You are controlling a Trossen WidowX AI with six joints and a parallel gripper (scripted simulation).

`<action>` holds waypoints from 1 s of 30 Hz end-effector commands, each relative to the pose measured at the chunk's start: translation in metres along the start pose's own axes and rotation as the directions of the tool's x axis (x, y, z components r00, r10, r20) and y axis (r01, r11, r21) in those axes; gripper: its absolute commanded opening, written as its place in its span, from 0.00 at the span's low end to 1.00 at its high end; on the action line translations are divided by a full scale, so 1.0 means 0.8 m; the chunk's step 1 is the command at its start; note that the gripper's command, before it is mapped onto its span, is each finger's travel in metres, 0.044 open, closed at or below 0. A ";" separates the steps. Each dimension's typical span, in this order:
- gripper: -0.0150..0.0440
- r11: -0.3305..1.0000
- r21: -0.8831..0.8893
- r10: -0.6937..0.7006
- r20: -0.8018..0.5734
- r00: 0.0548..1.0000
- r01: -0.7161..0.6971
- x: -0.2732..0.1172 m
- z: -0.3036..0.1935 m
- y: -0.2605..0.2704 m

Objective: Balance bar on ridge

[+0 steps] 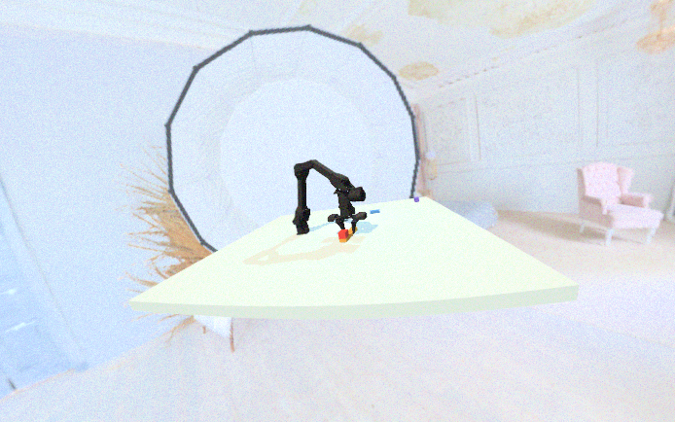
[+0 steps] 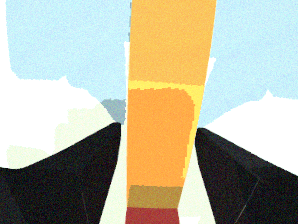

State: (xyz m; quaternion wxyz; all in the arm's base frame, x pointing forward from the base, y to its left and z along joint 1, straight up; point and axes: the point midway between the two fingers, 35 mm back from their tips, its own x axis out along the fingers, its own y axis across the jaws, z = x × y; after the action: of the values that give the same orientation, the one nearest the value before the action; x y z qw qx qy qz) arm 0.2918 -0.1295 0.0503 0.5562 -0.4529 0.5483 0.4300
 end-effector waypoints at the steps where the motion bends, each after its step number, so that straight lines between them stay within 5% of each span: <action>1: 0.47 1.000 0.000 0.001 0.000 1.000 -0.001 0.000 0.000 0.000; 7: 0.40 1.000 0.000 0.001 0.000 1.000 -0.001 0.000 0.000 0.000; 11: 0.25 1.000 0.000 0.000 0.000 1.000 0.000 -0.008 0.000 -0.001; 30: 0.25 1.000 -0.002 -0.001 0.002 1.000 0.001 -0.068 -0.001 -0.007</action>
State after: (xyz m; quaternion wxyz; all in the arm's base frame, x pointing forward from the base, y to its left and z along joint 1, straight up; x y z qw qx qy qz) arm 0.2947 -0.1308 0.0944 0.5551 -0.4508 0.5495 0.4321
